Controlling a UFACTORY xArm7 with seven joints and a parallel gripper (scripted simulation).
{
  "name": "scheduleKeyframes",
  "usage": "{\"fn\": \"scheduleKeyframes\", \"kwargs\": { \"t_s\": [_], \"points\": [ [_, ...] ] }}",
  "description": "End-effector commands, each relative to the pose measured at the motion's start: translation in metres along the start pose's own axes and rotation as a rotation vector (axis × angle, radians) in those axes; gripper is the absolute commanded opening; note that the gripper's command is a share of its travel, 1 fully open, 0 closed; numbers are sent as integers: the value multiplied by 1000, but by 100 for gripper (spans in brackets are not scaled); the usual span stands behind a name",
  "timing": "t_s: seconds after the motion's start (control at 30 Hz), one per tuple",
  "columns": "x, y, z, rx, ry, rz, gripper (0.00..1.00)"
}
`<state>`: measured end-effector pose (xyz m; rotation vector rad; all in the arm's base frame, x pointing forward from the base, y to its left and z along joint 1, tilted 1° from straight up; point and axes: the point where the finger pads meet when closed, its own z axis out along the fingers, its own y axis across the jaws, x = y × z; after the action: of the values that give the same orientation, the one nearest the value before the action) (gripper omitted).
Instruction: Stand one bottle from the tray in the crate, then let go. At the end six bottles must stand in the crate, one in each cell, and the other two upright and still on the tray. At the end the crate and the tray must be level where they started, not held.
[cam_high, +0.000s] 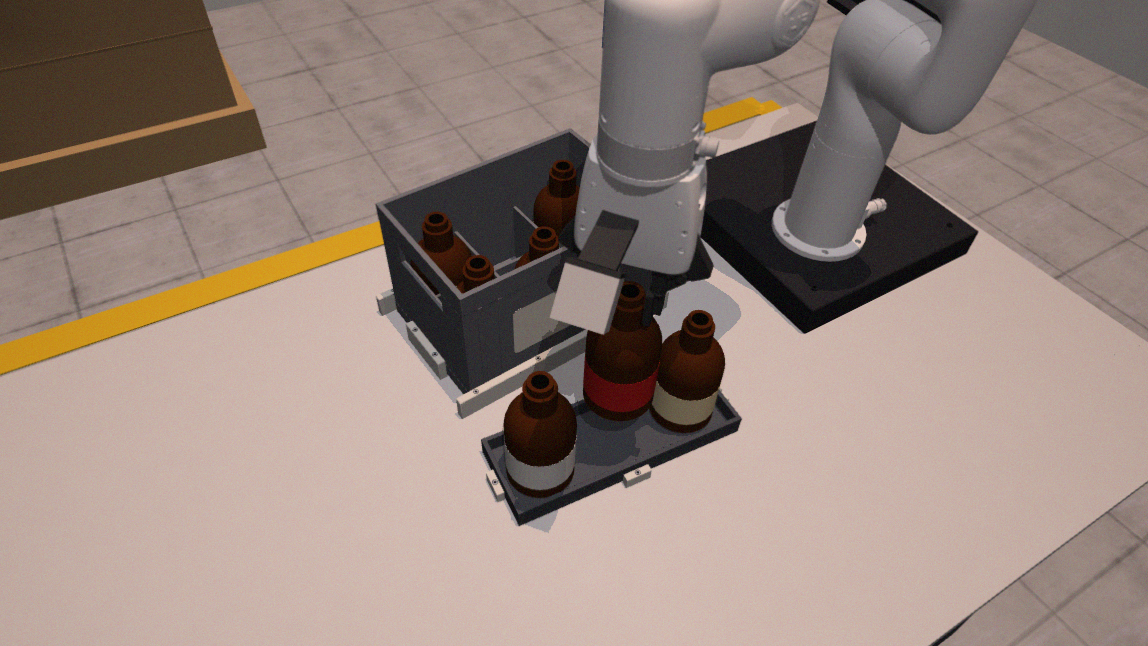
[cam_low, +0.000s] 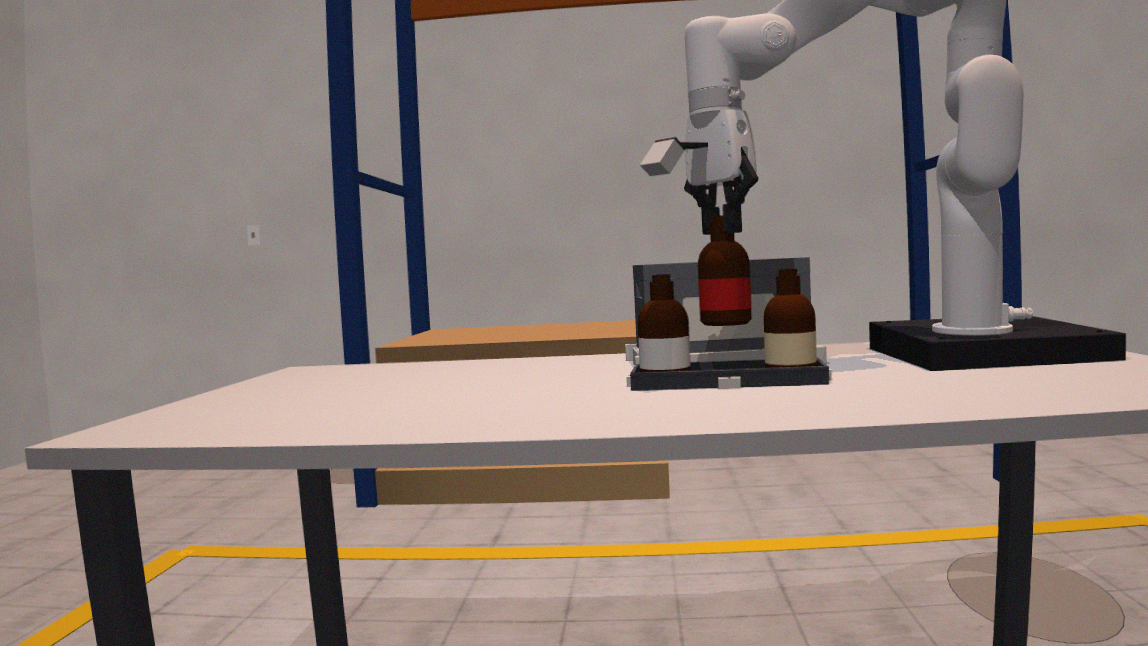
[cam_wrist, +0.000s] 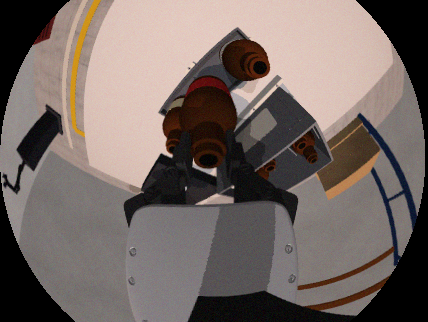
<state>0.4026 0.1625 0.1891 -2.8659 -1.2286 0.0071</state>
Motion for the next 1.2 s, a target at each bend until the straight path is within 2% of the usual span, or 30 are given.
{"fn": "scheduleKeyframes", "kwargs": {
  "t_s": [0.0, 0.47, 1.17],
  "points": [
    [1, 1, -2, -2, 4, 0, 0],
    [1, 1, -6, -2, 4, 0, 0],
    [1, 1, -27, -2, 4, 0, 0]
  ]
}}
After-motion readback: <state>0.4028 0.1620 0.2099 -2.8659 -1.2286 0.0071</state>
